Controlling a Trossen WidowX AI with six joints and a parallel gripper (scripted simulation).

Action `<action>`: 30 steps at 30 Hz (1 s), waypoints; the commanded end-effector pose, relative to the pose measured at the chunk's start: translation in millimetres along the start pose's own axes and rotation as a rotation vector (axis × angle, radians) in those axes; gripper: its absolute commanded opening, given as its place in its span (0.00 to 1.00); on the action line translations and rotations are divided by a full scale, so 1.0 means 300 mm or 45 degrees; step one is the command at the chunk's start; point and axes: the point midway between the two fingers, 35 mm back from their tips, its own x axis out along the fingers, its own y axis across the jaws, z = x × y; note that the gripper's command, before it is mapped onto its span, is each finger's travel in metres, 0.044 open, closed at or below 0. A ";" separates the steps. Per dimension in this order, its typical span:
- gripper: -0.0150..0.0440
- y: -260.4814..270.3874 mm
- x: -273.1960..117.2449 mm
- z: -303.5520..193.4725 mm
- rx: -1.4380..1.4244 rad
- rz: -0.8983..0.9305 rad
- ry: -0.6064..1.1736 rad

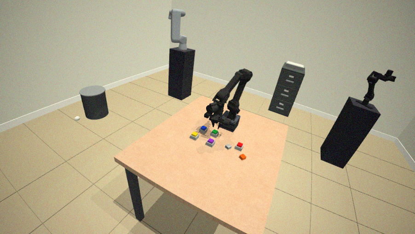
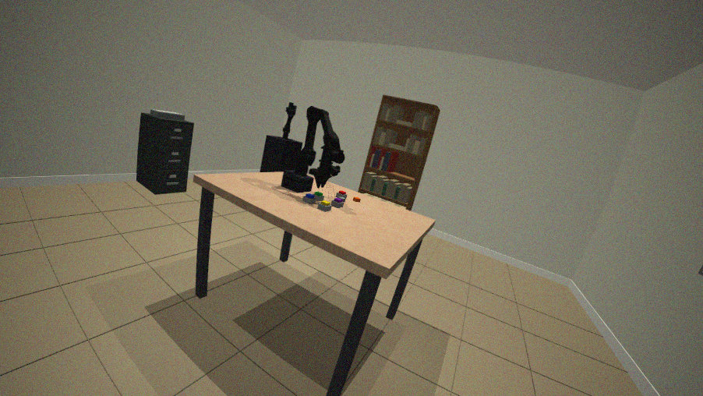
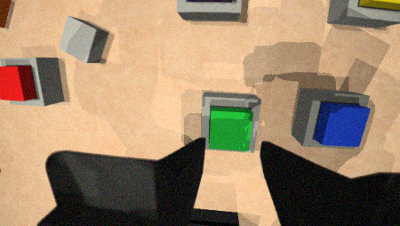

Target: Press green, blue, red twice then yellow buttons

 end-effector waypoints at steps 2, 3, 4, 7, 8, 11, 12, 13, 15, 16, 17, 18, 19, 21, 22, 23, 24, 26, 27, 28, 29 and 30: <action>0.29 -0.001 0.006 -0.003 0.007 -0.004 0.005; 0.29 -0.001 0.006 -0.003 0.007 -0.004 0.005; 0.29 -0.001 0.006 -0.003 0.007 -0.004 0.005; 0.29 -0.001 0.006 -0.003 0.007 -0.004 0.005; 0.29 -0.001 0.009 -0.003 0.007 -0.004 0.005; 0.29 -0.002 0.024 -0.002 0.007 -0.004 0.005; 0.29 -0.002 0.030 -0.001 0.007 -0.004 0.005; 0.29 -0.002 0.035 -0.001 0.007 -0.004 0.005; 0.29 -0.002 0.046 -0.001 0.007 -0.004 0.005; 0.29 -0.002 0.051 -0.001 0.007 -0.004 0.005; 0.29 -0.002 0.057 -0.001 0.007 -0.004 0.005; 0.29 -0.002 0.062 -0.001 0.007 -0.004 0.005; 0.29 -0.002 0.067 -0.001 0.007 -0.004 0.005; 0.29 -0.002 0.078 -0.001 0.007 -0.004 0.005; 0.29 -0.002 0.083 -0.001 0.007 -0.004 0.005; 0.29 -0.002 0.089 -0.002 0.007 -0.003 0.005; 0.29 -0.002 0.094 -0.002 0.007 -0.003 0.005; 0.29 -0.002 0.104 -0.003 0.007 -0.003 0.005; 0.29 -0.001 0.109 -0.003 0.007 -0.003 0.005; 0.29 -0.001 0.115 -0.004 0.007 -0.003 0.005; 0.29 -0.001 0.119 -0.004 0.007 -0.003 0.005; 0.29 -0.001 0.121 -0.004 0.007 -0.003 0.005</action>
